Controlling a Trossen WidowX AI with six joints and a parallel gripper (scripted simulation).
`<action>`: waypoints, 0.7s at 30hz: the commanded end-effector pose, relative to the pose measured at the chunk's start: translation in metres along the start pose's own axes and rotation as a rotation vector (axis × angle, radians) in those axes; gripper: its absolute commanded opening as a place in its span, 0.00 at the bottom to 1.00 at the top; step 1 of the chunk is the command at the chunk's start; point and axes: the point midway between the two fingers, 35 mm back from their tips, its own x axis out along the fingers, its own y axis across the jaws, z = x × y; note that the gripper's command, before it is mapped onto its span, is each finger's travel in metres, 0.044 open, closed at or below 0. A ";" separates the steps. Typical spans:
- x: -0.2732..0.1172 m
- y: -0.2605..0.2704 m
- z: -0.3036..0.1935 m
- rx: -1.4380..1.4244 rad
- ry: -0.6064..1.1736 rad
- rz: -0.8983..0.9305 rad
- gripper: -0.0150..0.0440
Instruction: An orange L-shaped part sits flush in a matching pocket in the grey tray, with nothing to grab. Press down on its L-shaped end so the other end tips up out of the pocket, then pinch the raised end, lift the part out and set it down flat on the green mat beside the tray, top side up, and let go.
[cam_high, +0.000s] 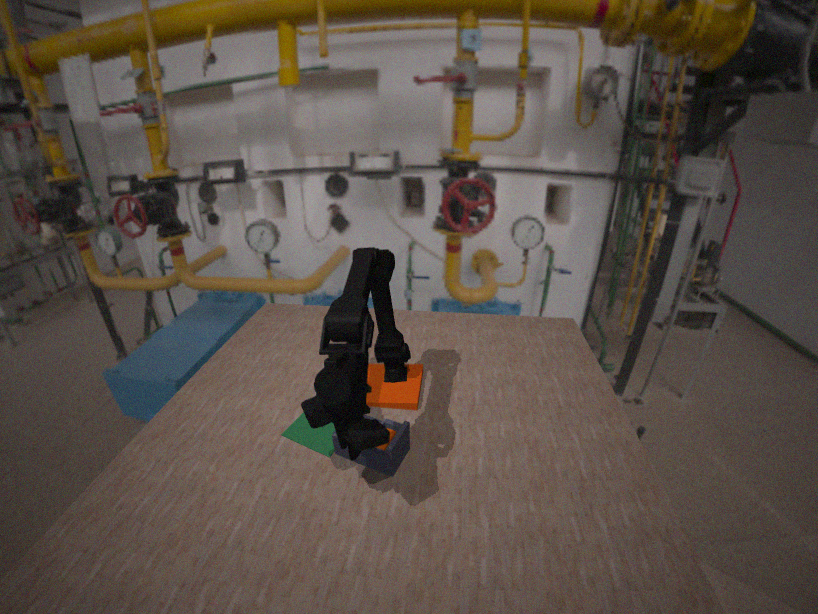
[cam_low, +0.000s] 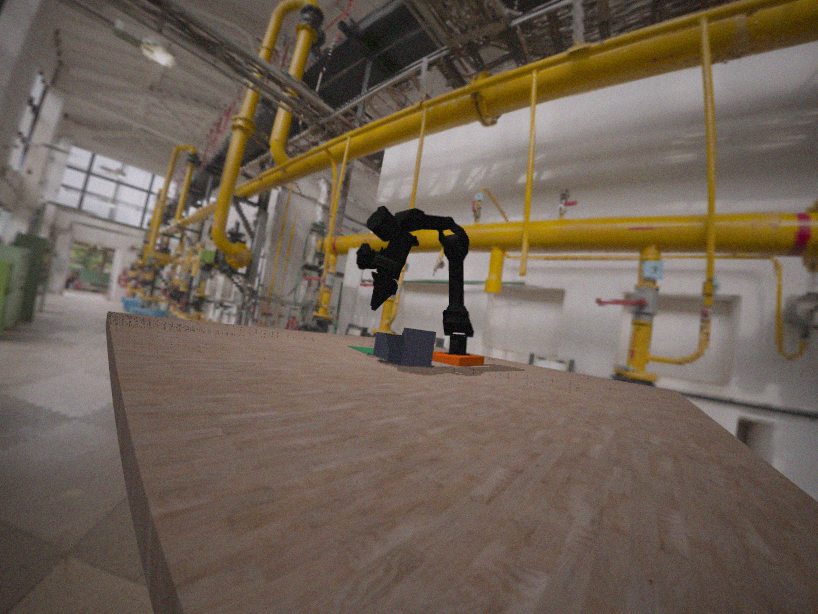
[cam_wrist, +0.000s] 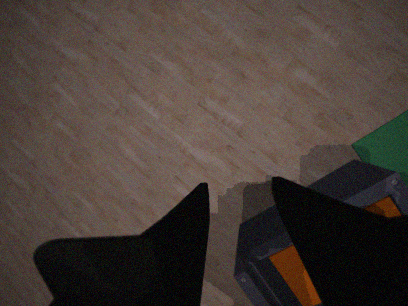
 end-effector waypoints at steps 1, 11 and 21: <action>-0.031 0.000 -0.069 -0.361 0.185 -0.066 0.56; -0.048 -0.006 -0.101 -0.542 0.278 -0.101 0.56; 0.021 -0.018 -0.117 -0.542 0.278 -0.101 0.56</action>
